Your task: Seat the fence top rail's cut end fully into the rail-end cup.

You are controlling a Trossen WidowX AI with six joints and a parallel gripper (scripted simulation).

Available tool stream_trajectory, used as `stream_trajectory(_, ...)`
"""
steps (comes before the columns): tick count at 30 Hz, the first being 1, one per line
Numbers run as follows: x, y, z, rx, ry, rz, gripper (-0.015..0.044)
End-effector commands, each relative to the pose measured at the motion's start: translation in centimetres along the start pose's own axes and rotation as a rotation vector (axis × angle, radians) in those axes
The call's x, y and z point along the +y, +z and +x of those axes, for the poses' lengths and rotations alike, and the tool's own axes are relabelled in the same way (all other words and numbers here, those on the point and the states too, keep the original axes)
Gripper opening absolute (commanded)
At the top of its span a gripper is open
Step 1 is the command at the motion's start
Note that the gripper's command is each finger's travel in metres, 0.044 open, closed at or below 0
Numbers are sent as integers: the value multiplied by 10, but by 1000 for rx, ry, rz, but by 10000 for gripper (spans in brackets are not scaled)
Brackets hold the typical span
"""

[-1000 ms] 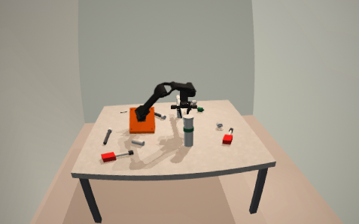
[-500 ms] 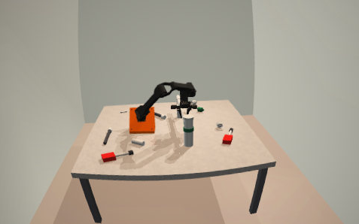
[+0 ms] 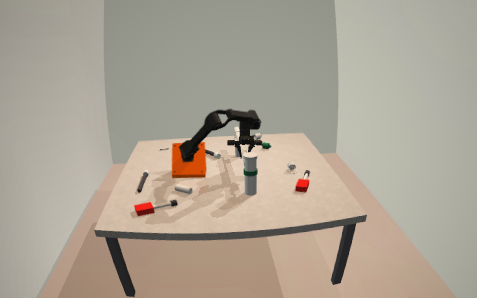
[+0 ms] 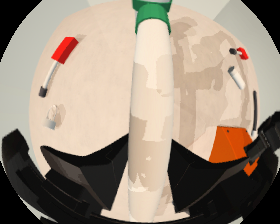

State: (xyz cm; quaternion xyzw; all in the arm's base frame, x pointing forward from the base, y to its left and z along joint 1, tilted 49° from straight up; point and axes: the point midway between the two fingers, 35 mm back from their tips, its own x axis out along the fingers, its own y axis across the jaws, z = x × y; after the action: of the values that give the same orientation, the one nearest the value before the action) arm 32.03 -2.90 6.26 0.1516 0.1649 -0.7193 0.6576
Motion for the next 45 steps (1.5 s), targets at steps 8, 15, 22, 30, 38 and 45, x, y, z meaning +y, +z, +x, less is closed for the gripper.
stream_trajectory(8,2,10,-1,-6,8,2,0)
stream_trajectory(15,2,14,0,-6,8,2,0)
stream_trajectory(22,3,17,1,-6,8,2,0)
stream_trajectory(30,3,22,1,-6,8,2,0)
stream_trajectory(38,3,26,2,-6,8,2,0)
stream_trajectory(45,3,29,3,-6,8,2,0)
